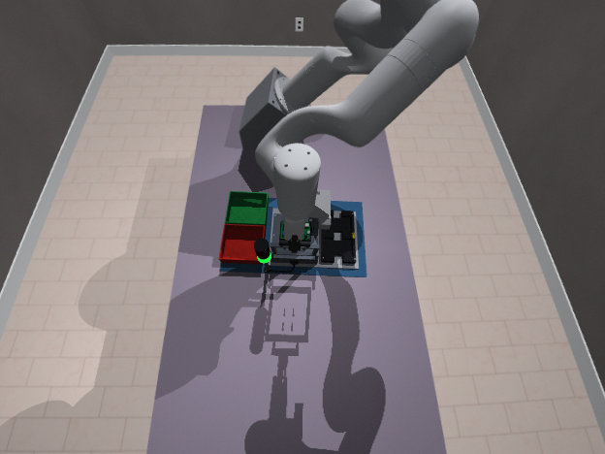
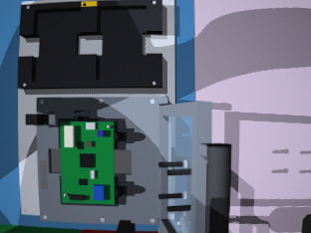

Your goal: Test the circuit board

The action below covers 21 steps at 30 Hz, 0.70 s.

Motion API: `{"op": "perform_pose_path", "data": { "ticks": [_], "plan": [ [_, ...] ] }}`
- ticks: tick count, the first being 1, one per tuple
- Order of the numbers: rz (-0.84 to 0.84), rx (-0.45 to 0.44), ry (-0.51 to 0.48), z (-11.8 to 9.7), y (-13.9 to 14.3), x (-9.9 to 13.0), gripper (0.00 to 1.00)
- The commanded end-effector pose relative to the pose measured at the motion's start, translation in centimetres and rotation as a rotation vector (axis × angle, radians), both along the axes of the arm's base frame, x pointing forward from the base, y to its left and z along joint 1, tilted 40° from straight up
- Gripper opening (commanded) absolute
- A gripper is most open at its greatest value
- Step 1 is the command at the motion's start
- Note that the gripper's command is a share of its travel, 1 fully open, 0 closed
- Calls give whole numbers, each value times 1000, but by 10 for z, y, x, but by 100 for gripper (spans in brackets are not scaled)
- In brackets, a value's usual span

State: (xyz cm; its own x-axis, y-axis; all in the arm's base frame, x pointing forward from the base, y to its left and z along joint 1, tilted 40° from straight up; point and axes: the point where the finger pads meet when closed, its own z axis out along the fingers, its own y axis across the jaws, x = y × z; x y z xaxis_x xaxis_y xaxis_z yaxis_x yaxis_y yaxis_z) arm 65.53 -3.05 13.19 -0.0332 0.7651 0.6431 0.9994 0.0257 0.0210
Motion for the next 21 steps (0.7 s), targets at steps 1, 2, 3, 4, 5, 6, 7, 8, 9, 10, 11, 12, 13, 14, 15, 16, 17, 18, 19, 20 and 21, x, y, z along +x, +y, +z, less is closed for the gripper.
{"op": "perform_pose_path", "data": {
  "ticks": [1, 2, 3, 4, 5, 6, 7, 8, 9, 10, 11, 12, 13, 14, 15, 16, 17, 18, 19, 20, 21],
  "plan": [
    [-1, -1, -2, 1, -1, -6, 100],
    [-1, -1, -2, 1, -1, -10, 100],
    [-1, -1, -2, 1, -1, -15, 100],
    [-1, -1, -2, 0, -1, -20, 100],
    [-1, -1, -2, 0, -1, -26, 100],
    [-1, -1, -2, 0, -1, -32, 100],
    [-1, -1, -2, 0, -2, -38, 100],
    [-1, -1, -2, 0, -2, -45, 100],
    [-1, -1, -2, 0, -2, -52, 100],
    [-1, -1, -2, 0, -2, -59, 100],
    [-1, -1, -2, -1, -2, -66, 100],
    [-1, -1, -2, -1, -2, -73, 100],
    [-1, -1, -2, -1, -3, -79, 100],
    [-1, -1, -2, -1, -3, -86, 100],
    [-1, -1, -2, -1, -3, -92, 100],
    [-1, -1, -2, -1, -3, -92, 100],
    [-1, -1, -2, -1, -3, -92, 100],
    [-1, -1, -2, -1, -3, -98, 100],
    [-1, -1, -2, -1, -3, -103, 100],
    [-1, -1, -2, -2, -3, -107, 100],
    [-1, -1, -2, -2, -3, -112, 100]
  ]
}}
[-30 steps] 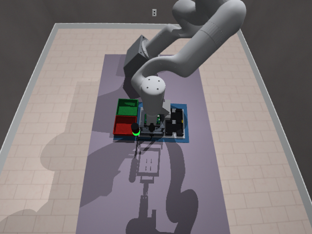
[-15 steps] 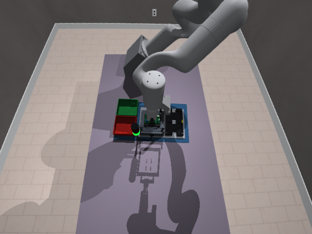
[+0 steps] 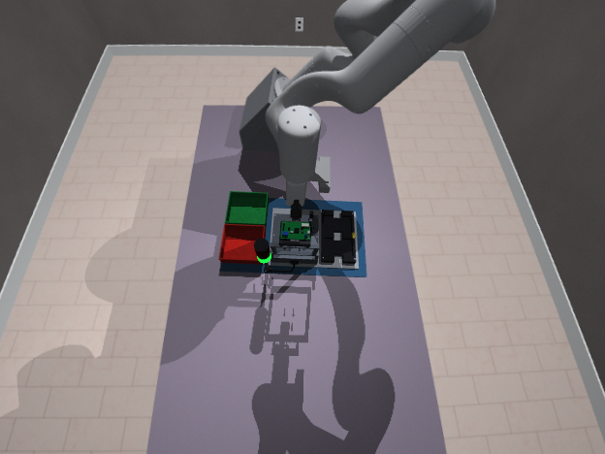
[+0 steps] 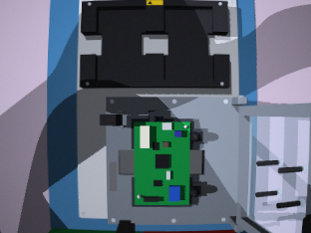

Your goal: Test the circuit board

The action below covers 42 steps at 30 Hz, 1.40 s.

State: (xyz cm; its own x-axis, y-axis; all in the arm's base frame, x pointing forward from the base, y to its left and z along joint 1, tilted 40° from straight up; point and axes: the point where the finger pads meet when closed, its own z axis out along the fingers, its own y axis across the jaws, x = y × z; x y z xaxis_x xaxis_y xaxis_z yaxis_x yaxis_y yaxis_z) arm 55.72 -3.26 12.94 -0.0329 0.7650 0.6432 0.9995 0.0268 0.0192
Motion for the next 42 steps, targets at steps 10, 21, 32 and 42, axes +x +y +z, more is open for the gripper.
{"op": "perform_pose_path", "data": {
  "ticks": [10, 21, 32, 42],
  "plan": [
    [-2, -1, -4, 0, -1, -25, 100],
    [-2, -1, -4, -10, 8, -25, 100],
    [-2, -1, -4, -45, 37, -25, 100],
    [-2, -1, -4, -96, 79, -25, 100]
  ]
}}
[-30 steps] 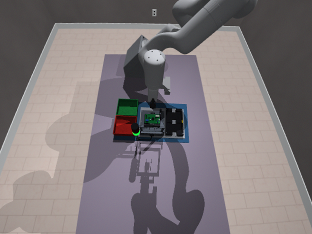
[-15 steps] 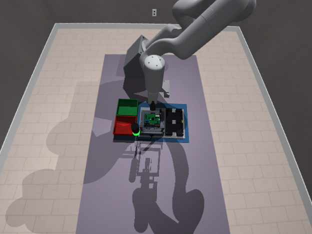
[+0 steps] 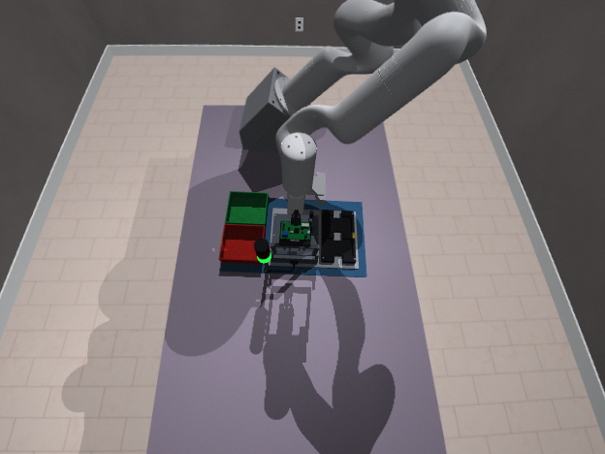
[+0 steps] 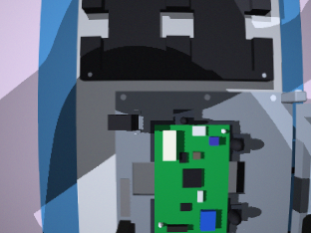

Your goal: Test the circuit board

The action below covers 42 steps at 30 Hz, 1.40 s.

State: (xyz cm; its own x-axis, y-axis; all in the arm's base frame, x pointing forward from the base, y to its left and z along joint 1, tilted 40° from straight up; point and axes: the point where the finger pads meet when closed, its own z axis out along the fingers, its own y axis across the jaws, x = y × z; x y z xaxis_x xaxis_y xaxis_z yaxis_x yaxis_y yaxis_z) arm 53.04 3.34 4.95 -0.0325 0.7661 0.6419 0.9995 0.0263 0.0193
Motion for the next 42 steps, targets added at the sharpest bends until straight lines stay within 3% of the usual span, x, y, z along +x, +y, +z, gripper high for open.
{"op": "perform_pose_path", "data": {
  "ticks": [1, 18, 42],
  "plan": [
    [-1, 1, -4, -21, 17, 2, 100],
    [-1, 1, -4, -69, 58, 2, 100],
    [-1, 1, -4, -77, 64, 2, 100]
  ]
}}
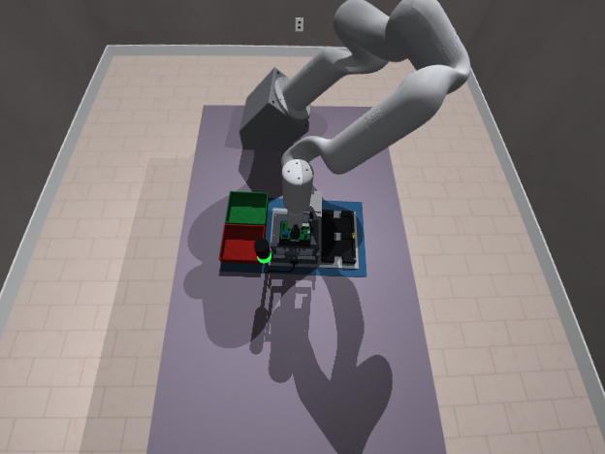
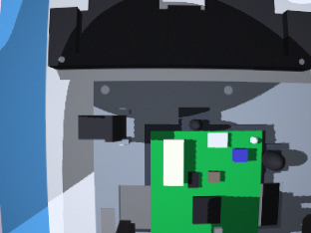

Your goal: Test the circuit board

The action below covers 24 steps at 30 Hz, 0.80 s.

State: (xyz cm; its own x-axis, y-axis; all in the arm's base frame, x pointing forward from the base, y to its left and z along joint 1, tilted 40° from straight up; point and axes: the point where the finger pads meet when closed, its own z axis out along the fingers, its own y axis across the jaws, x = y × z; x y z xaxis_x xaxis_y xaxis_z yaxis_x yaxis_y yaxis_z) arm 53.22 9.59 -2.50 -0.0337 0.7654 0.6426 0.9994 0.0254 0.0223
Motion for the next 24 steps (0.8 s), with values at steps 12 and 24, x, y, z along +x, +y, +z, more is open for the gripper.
{"op": "perform_pose_path", "data": {
  "ticks": [12, 24],
  "plan": [
    [-1, 0, -1, -31, 26, 1, 100],
    [-1, 0, -1, -38, 32, 1, 100]
  ]
}}
